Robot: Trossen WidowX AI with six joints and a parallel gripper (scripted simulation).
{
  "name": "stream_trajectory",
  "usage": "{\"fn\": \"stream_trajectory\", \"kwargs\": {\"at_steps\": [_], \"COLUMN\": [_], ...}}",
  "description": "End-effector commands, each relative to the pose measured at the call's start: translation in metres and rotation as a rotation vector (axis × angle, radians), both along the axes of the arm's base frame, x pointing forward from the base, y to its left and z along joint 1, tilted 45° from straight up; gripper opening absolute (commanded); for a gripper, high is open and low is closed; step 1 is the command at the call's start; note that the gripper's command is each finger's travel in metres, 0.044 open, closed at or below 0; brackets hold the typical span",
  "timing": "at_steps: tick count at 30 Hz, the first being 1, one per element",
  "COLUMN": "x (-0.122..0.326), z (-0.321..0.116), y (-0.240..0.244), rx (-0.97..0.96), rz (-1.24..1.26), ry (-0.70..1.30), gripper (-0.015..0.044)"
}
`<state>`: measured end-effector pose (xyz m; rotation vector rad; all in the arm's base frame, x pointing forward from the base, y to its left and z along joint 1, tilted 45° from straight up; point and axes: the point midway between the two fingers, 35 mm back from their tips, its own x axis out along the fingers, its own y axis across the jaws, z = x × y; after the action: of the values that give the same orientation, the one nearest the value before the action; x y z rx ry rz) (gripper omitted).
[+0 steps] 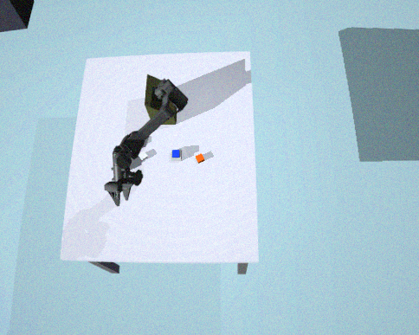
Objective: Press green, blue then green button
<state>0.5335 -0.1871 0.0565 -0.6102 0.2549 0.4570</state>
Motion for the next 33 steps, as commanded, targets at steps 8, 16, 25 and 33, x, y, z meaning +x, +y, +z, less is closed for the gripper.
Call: {"fn": "stream_trajectory", "kwargs": {"at_steps": [8,16,25,33], "x": [-0.097,-0.178,-0.235,-0.235], "z": [-0.127,-0.165,-0.167,-0.167], "y": [-0.003,0.022,0.046,0.046], "rx": [0.377,0.601,0.761,0.761], "rz": [-0.193,-0.274,-0.308,-0.308], "ry": [0.693,1.128,1.452,1.452], "gripper": [0.04,0.04,0.04,0.04]}}
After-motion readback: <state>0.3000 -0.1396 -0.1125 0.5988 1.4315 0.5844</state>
